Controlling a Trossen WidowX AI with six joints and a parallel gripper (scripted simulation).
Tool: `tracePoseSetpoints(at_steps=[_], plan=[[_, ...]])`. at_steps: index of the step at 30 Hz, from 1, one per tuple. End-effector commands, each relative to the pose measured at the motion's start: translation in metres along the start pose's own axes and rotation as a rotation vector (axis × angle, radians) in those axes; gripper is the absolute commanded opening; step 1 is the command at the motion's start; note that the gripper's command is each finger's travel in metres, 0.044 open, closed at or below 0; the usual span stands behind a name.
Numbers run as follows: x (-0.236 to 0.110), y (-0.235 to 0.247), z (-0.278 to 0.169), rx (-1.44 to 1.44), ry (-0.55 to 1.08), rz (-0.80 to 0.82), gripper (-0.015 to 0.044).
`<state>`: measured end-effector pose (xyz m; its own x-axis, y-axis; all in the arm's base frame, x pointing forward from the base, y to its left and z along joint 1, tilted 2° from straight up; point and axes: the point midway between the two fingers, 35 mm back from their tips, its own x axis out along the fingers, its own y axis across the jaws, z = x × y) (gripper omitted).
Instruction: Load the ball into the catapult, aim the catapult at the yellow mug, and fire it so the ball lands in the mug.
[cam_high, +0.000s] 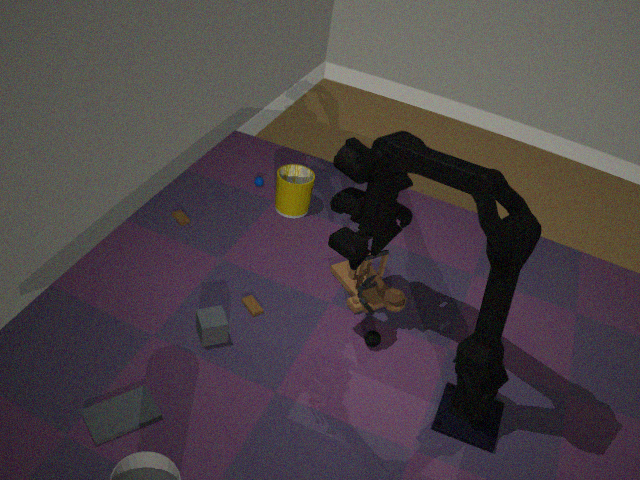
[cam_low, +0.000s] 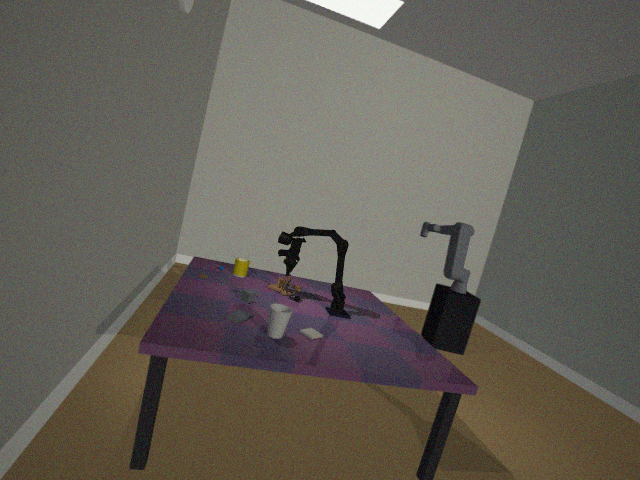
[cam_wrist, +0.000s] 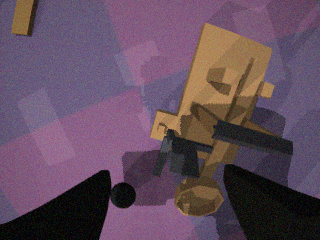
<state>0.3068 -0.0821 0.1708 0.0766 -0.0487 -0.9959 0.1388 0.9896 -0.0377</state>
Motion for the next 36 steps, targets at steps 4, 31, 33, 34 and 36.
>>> tracePoseSetpoints(at_steps=[4,31,33,34,36], plan=[[0.035,0.038,-0.051,-0.197,0.023,0.005,0.03],[0.089,0.052,-0.091,-0.324,0.035,0.009,0.03],[0.092,0.052,-0.091,-0.324,0.035,0.009,0.03],[0.094,0.052,-0.091,-0.324,0.035,0.009,0.03],[0.097,0.051,-0.092,-0.324,0.035,0.009,0.03]])
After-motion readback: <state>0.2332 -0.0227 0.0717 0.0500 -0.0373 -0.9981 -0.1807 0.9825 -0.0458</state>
